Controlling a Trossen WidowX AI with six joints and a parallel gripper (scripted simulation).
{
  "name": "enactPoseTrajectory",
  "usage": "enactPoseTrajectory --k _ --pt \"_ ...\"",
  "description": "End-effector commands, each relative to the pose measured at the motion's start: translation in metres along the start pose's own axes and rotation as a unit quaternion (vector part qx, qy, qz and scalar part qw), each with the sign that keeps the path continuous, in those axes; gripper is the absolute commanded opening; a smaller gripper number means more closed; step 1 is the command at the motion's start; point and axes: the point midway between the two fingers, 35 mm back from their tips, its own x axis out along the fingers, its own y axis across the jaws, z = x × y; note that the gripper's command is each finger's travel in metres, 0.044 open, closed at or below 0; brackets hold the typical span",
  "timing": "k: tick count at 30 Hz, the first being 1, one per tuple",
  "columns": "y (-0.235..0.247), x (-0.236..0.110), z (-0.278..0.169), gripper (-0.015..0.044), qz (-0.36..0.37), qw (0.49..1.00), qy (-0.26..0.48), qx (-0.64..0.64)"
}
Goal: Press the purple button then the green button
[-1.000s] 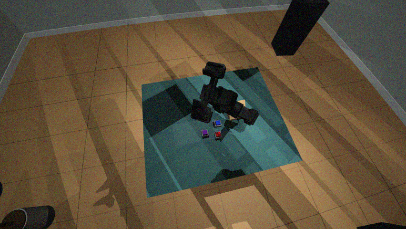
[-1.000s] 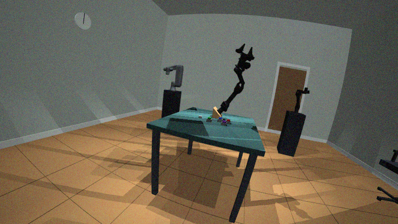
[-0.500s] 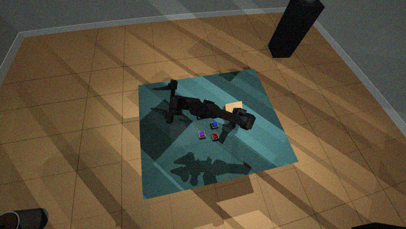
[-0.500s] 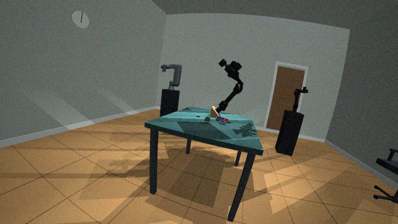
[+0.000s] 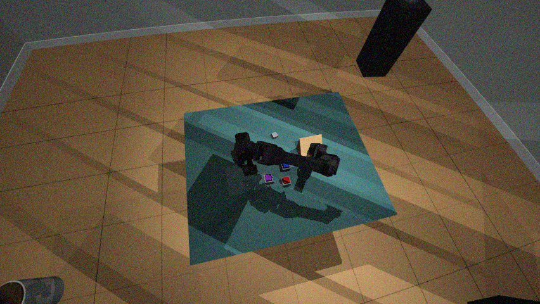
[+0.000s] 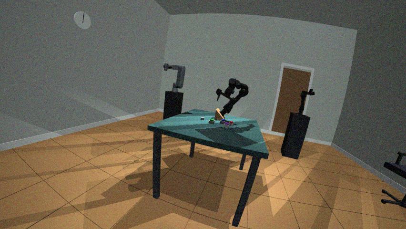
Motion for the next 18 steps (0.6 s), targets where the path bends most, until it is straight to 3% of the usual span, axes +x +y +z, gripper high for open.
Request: enactPoseTrajectory --k 1,6,13,18 --pt "0.042 0.005 -0.069 0.04 0.084 0.988 0.13 0.029" --pt "0.089 -0.01 -0.135 0.04 0.174 0.944 0.267 0.081" --pt "0.092 -0.011 -0.138 0.04 0.179 0.941 0.274 0.084" --pt "0.109 0.024 -0.159 0.0269 0.179 0.942 0.273 0.084"
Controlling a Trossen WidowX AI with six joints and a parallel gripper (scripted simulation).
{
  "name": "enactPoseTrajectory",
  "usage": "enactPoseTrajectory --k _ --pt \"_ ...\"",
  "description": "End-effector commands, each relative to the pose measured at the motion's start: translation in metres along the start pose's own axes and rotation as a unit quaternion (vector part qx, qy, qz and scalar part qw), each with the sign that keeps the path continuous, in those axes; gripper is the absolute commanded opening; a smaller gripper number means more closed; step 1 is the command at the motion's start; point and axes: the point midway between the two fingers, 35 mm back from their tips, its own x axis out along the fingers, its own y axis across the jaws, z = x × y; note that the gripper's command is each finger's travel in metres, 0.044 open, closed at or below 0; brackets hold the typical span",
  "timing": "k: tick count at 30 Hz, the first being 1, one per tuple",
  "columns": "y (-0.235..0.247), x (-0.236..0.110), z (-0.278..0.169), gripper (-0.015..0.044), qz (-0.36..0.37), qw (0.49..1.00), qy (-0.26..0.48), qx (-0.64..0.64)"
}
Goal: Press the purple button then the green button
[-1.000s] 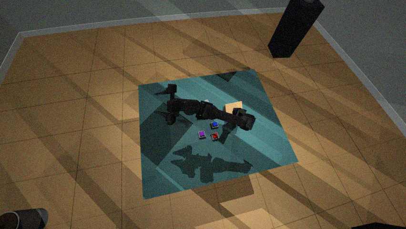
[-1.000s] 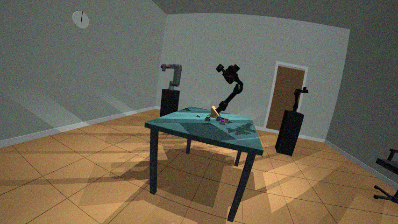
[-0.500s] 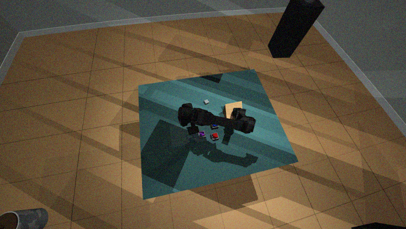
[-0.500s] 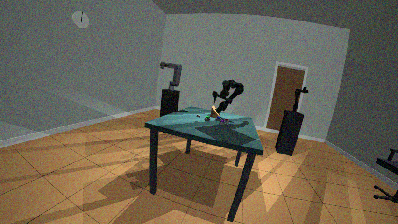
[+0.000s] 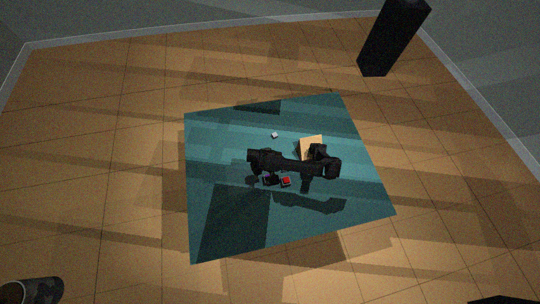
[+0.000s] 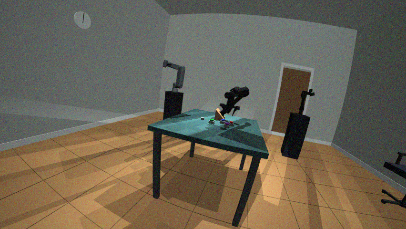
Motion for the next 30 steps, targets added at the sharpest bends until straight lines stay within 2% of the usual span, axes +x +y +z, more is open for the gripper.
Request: enactPoseTrajectory --k 1,9,10,19,30 --pt "0.003 0.04 -0.006 0.0242 0.006 1.0 0.01 0.003" --pt "0.003 0.047 -0.007 0.0032 0.006 1.0 0.01 0.003" --pt "0.003 0.047 -0.007 0.002 0.006 1.0 0.01 0.003" --pt "0.003 0.048 -0.007 0.002 0.006 1.0 0.01 0.003" --pt "0.004 0.066 -0.007 0.002 0.006 1.0 0.01 0.003"
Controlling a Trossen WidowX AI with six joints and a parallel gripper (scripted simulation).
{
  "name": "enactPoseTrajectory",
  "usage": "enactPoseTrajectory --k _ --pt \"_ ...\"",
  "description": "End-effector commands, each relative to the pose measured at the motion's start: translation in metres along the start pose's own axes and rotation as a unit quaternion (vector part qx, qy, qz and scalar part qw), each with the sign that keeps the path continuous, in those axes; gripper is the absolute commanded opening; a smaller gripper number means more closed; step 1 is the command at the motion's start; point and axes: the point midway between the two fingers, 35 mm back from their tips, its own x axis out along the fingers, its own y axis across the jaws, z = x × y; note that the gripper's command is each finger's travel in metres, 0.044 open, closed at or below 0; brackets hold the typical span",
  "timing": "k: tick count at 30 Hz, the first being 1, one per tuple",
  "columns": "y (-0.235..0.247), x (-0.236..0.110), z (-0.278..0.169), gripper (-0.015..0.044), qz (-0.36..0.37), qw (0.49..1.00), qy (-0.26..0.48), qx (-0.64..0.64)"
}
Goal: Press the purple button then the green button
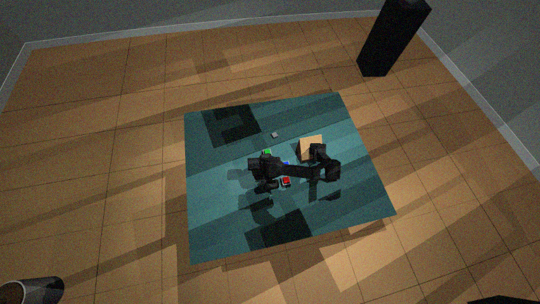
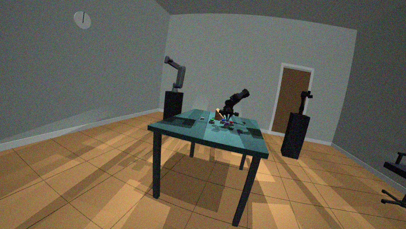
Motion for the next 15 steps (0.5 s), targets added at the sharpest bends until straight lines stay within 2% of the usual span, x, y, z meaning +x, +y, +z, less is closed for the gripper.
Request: enactPoseTrajectory --k 1,15 --pt "-0.001 0.008 -0.002 0.002 0.002 1.0 0.002 0.005" --pt "0.0 0.021 -0.002 0.002 0.003 1.0 0.002 0.005"
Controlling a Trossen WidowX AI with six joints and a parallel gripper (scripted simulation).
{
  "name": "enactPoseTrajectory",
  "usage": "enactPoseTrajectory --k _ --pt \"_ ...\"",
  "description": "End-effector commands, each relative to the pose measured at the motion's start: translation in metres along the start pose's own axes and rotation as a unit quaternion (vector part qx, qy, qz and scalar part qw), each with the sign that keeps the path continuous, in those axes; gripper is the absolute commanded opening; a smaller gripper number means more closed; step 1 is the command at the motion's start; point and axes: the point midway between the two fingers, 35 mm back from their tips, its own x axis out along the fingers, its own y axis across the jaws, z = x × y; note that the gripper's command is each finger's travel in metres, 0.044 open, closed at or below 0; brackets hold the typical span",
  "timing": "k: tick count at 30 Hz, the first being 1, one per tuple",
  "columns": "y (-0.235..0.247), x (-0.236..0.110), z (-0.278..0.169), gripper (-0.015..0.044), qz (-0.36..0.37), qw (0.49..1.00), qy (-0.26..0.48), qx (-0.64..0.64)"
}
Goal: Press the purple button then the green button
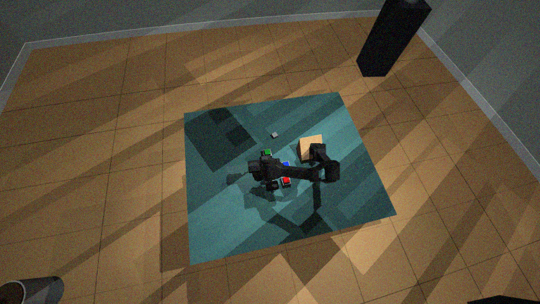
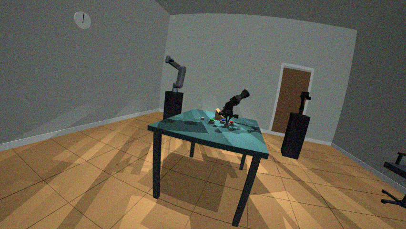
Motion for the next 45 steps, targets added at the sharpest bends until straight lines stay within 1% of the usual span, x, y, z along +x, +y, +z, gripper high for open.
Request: enactPoseTrajectory --k 1,13,15,17,21,23,26,28,32,34,38,42,45 --pt "-0.001 0.002 -0.002 0.002 0.002 1.0 0.003 0.005" --pt "-0.001 0.002 -0.002 0.002 0.002 1.0 0.003 0.005" --pt "-0.001 -0.01 0.0 0.002 0.0 1.0 0.001 0.002" --pt "-0.001 -0.029 -0.001 0.002 0.001 1.0 0.003 0.004" --pt "-0.001 -0.032 -0.002 0.002 0.001 1.0 0.003 0.005" --pt "-0.001 -0.04 -0.001 0.002 0.001 1.0 0.003 0.005" --pt "-0.002 -0.076 0.0 0.002 -0.001 1.0 0.003 0.005" --pt "-0.002 -0.092 -0.001 0.002 0.0 1.0 0.003 0.005" --pt "-0.003 -0.094 -0.001 0.002 -0.001 1.0 0.003 0.006" --pt "-0.018 -0.094 -0.001 0.002 -0.004 1.0 0.004 0.014" --pt "-0.077 -0.095 -0.007 0.002 -0.012 0.999 0.007 0.042" --pt "-0.127 -0.095 -0.019 0.002 -0.009 1.0 0.006 0.022" --pt "-0.152 -0.095 -0.028 0.002 -0.005 1.0 0.004 0.008"
